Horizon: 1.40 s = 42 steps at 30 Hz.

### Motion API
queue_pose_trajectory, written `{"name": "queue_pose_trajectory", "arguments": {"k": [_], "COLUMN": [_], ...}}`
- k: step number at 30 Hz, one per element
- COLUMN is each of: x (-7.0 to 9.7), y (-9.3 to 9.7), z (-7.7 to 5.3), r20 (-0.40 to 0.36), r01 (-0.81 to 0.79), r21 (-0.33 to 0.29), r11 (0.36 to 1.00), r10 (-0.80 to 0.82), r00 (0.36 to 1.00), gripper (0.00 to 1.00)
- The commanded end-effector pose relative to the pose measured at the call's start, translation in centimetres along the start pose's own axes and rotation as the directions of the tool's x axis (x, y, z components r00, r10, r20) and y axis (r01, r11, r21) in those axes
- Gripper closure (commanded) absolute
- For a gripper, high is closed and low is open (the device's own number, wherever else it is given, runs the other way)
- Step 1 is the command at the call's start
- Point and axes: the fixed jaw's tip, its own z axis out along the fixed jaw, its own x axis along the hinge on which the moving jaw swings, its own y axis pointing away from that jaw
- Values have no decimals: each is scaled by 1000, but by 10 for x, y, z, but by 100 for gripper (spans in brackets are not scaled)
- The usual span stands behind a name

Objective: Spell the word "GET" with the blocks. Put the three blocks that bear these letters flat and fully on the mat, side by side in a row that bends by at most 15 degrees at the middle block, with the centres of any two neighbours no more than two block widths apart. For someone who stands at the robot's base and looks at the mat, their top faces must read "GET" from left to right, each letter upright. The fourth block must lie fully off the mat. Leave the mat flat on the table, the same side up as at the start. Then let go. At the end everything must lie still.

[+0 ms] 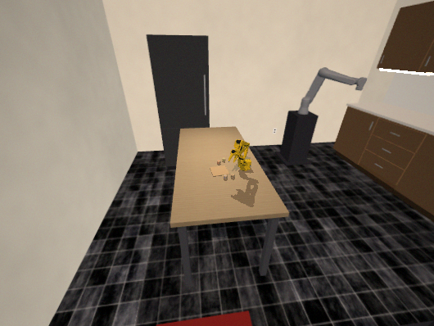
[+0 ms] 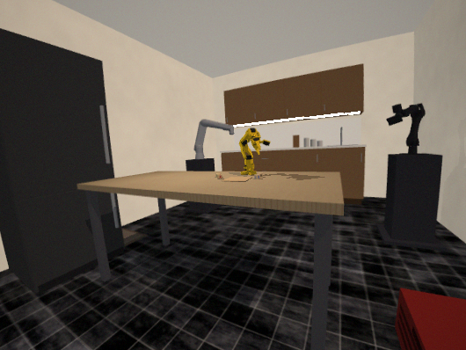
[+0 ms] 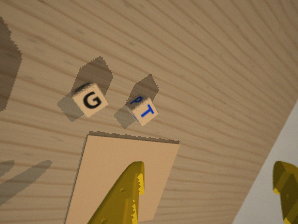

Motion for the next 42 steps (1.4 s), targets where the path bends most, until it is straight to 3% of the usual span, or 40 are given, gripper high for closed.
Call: {"name": "queue_pose_trajectory", "arguments": {"k": [1,7,13,15,28,30,32,42], "x": [1,5,8,8,14,15,15,17], "y": [-6,-8,-10,-10,-14,-15,-15,-18], "z": [-4,-2,-1,-1,2,3,3,4], "r20": [4,-13,-29,-29,-50,-51,-51,-51], "r01": [139,391,615,615,925,949,949,1000], "r21": [44,43,36,36,8,3,3,-18], "r11": [989,919,788,788,381,314,314,17], "r10": [-139,-391,-614,-614,-923,-948,-948,-999], "r00": [990,920,789,789,380,314,314,16], "gripper": [68,68,68,68,68,68,68,68]}}
